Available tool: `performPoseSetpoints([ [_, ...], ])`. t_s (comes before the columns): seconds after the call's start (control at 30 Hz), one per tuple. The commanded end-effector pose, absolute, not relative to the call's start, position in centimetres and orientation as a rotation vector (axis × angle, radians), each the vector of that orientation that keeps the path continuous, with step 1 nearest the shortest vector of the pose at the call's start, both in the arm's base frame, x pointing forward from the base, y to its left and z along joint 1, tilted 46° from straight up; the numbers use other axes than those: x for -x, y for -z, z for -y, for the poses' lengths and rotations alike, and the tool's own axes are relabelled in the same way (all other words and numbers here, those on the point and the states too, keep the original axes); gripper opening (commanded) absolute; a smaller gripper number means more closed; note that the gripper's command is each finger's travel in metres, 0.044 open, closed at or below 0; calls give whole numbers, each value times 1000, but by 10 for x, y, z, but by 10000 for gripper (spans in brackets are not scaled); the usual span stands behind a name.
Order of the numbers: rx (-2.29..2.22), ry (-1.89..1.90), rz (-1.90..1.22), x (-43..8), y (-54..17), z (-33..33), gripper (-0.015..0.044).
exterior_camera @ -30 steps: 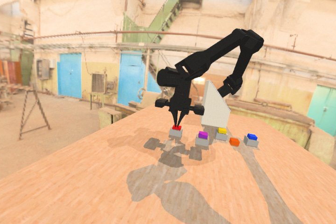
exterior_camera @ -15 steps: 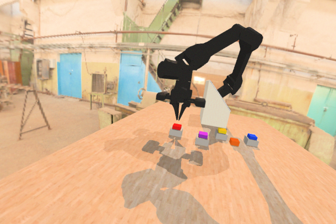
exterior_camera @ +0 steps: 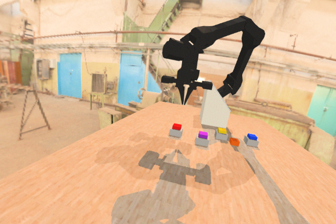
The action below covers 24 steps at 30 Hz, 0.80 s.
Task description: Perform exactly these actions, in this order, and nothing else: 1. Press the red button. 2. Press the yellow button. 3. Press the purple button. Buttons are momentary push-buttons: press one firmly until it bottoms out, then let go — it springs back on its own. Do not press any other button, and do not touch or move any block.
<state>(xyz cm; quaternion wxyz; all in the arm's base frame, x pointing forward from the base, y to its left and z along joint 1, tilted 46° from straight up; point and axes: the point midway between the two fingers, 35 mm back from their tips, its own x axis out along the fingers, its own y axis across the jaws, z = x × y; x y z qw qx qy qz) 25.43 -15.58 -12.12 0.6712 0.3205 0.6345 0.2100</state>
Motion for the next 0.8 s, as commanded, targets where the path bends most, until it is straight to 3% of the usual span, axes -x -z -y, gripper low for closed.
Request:
performPoseSetpoints([
  [0.0, -718, -478, -1432, -258, 83, 127, 20],
  [0.37, -729, -490, -1432, -223, 0, 25, 20],
  [0.77, -734, -489, -1437, -224, 25, -9, 20],
])
